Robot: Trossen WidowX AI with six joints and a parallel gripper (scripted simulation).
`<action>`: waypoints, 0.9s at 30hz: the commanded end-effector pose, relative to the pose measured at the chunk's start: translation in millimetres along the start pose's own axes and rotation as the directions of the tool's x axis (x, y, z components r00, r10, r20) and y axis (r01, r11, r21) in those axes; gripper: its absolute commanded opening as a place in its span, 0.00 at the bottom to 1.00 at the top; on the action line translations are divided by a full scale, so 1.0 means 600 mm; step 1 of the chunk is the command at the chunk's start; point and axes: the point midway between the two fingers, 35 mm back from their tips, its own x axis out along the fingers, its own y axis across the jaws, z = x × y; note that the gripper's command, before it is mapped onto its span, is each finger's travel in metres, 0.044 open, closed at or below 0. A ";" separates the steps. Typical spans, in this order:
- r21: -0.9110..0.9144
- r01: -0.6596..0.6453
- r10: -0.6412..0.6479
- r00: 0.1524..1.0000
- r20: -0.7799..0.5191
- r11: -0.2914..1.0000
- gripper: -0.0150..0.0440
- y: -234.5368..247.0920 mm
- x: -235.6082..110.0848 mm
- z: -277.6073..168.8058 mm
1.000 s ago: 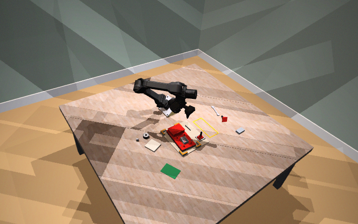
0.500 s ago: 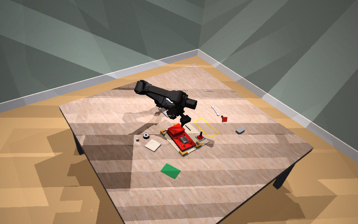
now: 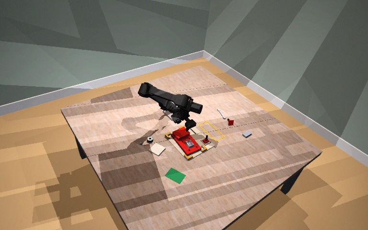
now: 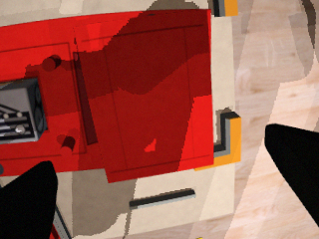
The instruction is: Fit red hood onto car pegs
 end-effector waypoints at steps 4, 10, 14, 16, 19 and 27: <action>-0.002 -0.004 0.004 1.000 0.003 1.000 1.00 0.001 0.007 0.002; -0.002 -0.004 0.004 1.000 0.003 1.000 1.00 0.001 0.013 0.002; -0.002 -0.004 0.004 1.000 0.003 1.000 1.00 0.001 0.017 0.002; -0.002 -0.005 0.005 1.000 0.003 1.000 1.00 0.001 0.018 0.003; -0.002 -0.005 0.005 1.000 0.003 1.000 1.00 0.001 0.021 0.003; -0.002 -0.005 0.005 1.000 0.003 1.000 1.00 0.001 0.029 0.003</action>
